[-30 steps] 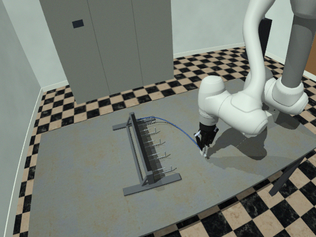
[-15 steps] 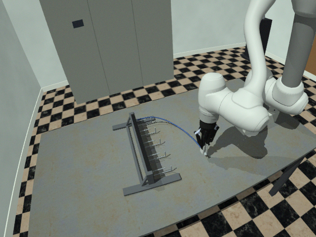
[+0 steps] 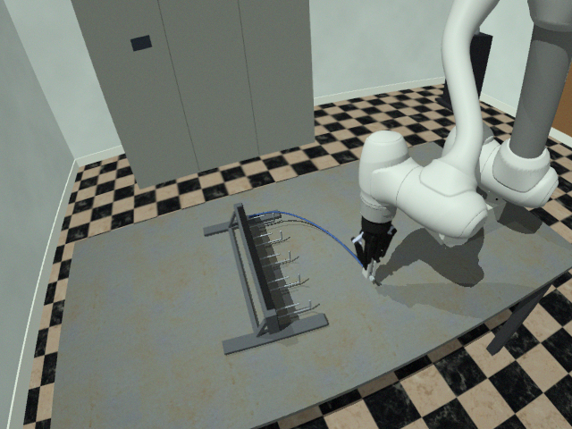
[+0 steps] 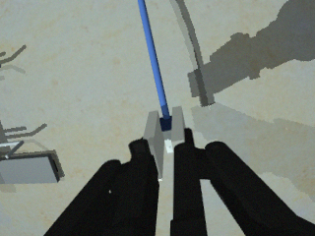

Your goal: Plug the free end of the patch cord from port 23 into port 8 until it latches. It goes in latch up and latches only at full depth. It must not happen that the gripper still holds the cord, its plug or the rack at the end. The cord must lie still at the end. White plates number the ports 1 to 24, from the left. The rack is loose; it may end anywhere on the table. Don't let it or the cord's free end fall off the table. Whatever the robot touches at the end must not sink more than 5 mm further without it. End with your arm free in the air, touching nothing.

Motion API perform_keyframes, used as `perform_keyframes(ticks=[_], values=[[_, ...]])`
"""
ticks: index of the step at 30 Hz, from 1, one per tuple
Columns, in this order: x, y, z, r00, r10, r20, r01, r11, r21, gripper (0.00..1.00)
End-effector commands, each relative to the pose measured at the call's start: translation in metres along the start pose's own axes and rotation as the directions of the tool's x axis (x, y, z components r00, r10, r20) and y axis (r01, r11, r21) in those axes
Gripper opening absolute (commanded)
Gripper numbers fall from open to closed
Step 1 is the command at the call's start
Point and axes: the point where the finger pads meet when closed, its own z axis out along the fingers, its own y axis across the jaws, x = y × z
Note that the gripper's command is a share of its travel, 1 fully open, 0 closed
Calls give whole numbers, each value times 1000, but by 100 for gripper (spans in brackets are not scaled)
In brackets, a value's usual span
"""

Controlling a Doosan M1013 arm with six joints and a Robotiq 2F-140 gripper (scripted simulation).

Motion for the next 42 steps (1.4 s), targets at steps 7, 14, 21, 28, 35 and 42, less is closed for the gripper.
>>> perform_keyframes(ticks=[7,14,21,28,35,42], values=[[0,0,0,1000,0,0,0,1000,0,0],[0,0,0,1000,0,0,0,1000,0,0],[0,0,0,1000,0,0,0,1000,0,0],[0,0,0,1000,0,0,0,1000,0,0],[0,-1,0,1000,6,0,-6,1000,0,0],[2,-4,-1,999,34,0,-34,999,0,0]])
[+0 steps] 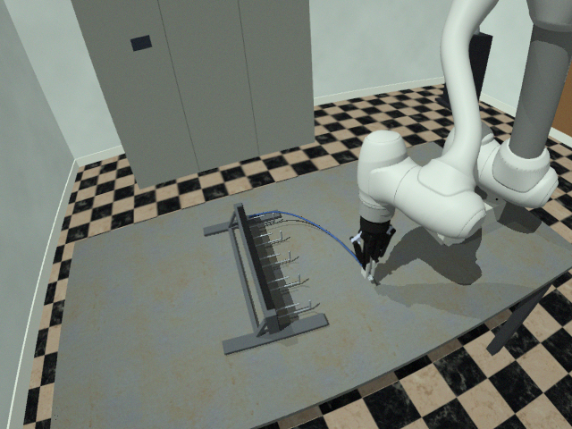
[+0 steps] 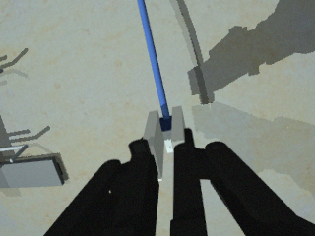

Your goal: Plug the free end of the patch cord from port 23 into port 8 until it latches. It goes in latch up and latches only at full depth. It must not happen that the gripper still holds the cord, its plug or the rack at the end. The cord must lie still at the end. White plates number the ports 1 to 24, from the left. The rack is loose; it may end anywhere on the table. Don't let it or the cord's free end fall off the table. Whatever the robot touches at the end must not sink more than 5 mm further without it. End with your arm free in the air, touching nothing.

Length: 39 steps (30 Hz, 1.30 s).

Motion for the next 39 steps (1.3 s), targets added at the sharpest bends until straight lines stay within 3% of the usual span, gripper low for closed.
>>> perform_keyframes(ticks=[1,24,39], values=[[1,-2,-1,1000,17,0,-17,1000,0,0],[20,-35,-8,959,284,-1,-284,959,-1,0],[44,-81,-18,792,611,-2,-611,792,-2,0]])
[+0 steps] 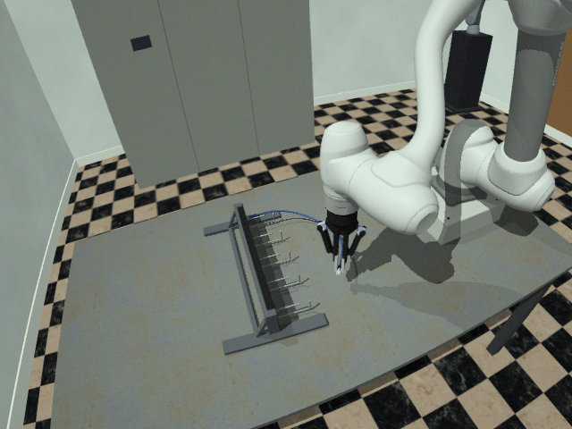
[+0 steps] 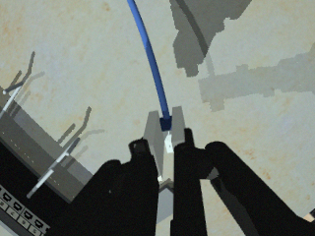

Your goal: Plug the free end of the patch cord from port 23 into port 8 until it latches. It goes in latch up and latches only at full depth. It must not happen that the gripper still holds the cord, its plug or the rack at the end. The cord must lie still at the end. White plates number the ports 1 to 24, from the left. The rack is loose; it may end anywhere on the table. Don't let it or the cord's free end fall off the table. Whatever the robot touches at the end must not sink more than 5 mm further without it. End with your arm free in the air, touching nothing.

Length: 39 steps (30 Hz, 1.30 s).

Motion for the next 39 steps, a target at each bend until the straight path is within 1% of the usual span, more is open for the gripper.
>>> perform_keyframes(ticks=[1,2,9,17,19,27,34,36,39], values=[[-1,-9,-2,998,70,-3,-70,998,2,0],[-1,-9,-2,998,70,-3,-70,998,2,0],[-3,-36,-7,966,258,-3,-258,966,2,0],[-6,-65,-13,890,456,-4,-456,890,2,0],[-6,-65,-13,890,456,-4,-456,890,2,0],[-9,-92,-19,788,616,-4,-616,788,2,0],[-10,-111,-22,696,718,-4,-718,696,2,0],[-10,-111,-22,696,718,-4,-718,696,2,0],[-11,-118,-24,661,751,-4,-751,661,2,0]])
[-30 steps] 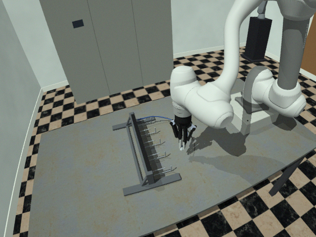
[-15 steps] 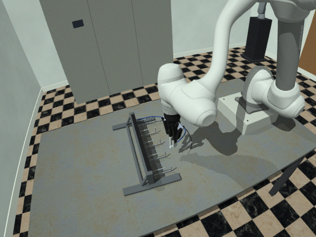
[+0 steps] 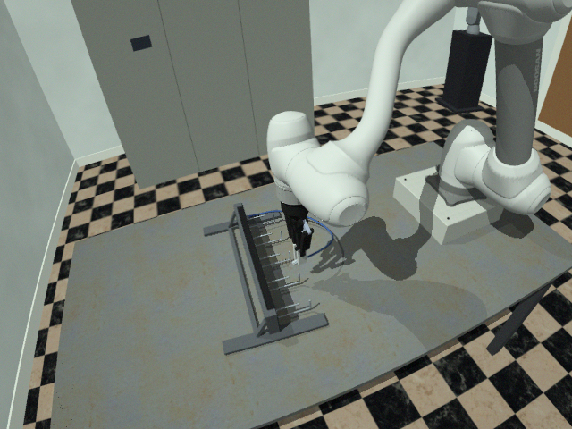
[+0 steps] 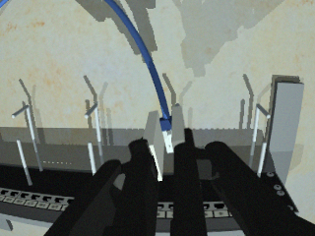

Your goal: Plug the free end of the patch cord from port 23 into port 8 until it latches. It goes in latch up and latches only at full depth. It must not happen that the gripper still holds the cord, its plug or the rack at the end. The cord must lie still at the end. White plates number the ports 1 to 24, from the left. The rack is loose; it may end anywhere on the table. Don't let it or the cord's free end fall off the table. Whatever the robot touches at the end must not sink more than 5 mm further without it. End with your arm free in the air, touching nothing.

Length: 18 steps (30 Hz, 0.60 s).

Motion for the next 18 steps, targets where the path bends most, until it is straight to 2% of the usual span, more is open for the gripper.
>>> perform_keyframes(ticks=[1,18], values=[[-5,-4,-1,999,47,0,-47,999,1,0],[-20,-15,-5,984,181,-1,-181,984,0,0]])
